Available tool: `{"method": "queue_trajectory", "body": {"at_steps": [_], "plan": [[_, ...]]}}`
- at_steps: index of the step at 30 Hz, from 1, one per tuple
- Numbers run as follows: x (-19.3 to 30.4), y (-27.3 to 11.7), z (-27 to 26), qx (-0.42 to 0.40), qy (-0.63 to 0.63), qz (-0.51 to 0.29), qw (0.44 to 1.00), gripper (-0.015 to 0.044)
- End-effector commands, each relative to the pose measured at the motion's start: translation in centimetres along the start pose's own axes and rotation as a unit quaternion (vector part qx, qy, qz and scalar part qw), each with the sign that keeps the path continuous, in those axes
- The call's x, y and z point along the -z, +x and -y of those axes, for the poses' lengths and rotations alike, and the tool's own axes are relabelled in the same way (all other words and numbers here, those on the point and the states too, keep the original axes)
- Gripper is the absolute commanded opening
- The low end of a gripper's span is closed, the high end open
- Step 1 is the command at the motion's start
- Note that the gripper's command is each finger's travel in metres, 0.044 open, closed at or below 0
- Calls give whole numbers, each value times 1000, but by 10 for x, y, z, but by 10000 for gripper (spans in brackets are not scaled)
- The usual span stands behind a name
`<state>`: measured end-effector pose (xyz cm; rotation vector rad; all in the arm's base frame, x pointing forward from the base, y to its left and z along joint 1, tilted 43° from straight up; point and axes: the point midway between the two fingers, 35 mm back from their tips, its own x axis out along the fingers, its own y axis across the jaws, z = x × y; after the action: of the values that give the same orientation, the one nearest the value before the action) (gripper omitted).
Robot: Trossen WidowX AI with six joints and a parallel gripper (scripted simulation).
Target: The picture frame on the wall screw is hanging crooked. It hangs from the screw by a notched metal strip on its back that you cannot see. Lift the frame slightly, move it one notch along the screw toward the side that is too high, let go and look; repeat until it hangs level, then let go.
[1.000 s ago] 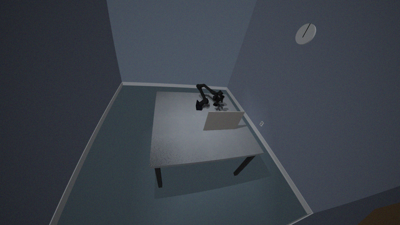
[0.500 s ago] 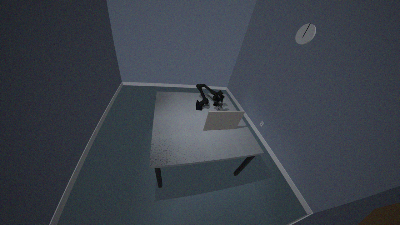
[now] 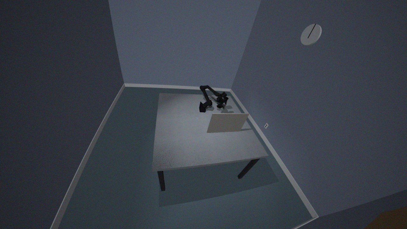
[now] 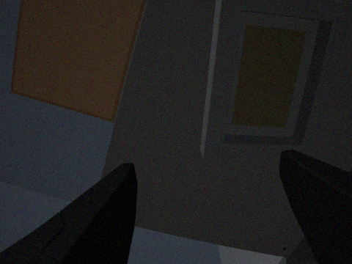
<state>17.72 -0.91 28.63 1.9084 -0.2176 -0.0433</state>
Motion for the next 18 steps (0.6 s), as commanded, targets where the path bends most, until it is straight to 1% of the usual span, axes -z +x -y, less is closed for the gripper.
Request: {"method": "queue_trajectory", "body": {"at_steps": [1,6,11,13,18], "plan": [[-1,0,-1,-1,-2,2,1000,260],[3,6,3,0,7,0,1000,260],[10,48,28,-2,57,1,998,260],[8,58,35,-2,70,2,998,260],[7,60,36,-2,72,2,997,260]]}}
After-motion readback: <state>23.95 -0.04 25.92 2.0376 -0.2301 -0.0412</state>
